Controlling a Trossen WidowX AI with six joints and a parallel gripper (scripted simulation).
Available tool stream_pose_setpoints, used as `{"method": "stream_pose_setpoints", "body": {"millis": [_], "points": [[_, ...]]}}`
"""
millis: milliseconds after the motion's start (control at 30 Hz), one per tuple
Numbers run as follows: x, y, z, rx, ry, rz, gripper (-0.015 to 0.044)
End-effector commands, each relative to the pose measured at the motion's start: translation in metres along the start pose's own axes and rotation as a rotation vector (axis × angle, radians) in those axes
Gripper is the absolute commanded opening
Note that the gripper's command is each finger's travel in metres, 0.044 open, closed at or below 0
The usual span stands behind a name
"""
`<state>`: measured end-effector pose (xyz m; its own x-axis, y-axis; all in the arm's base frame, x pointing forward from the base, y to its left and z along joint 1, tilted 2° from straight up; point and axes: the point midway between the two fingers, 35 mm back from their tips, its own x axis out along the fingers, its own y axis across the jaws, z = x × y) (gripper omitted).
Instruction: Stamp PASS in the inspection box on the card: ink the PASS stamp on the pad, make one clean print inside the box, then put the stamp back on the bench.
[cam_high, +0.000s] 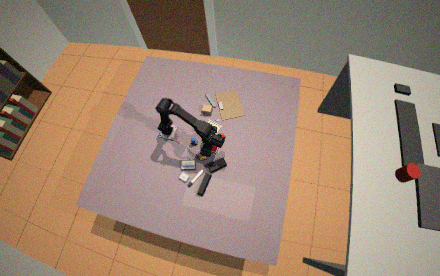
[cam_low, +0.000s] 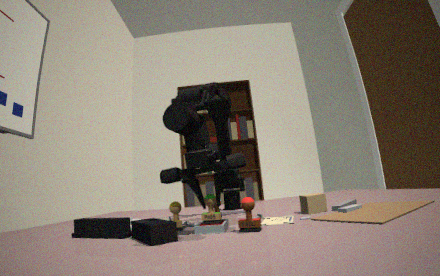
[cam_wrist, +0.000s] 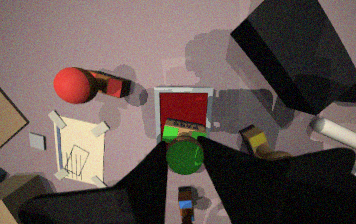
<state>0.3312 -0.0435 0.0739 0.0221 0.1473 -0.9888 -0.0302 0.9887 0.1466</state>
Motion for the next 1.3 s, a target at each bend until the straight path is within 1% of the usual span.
{"method": "stream_pose_setpoints", "body": {"millis": [0,400,1267], "points": [[0.002,0.0,0.001,-0.001,-0.001,0.003,0.0],[0.002,0.0,0.001,-0.001,-0.001,0.003,0.0],[-0.01,0.002,0.001,-0.001,-0.001,0.003,0.0]]}}
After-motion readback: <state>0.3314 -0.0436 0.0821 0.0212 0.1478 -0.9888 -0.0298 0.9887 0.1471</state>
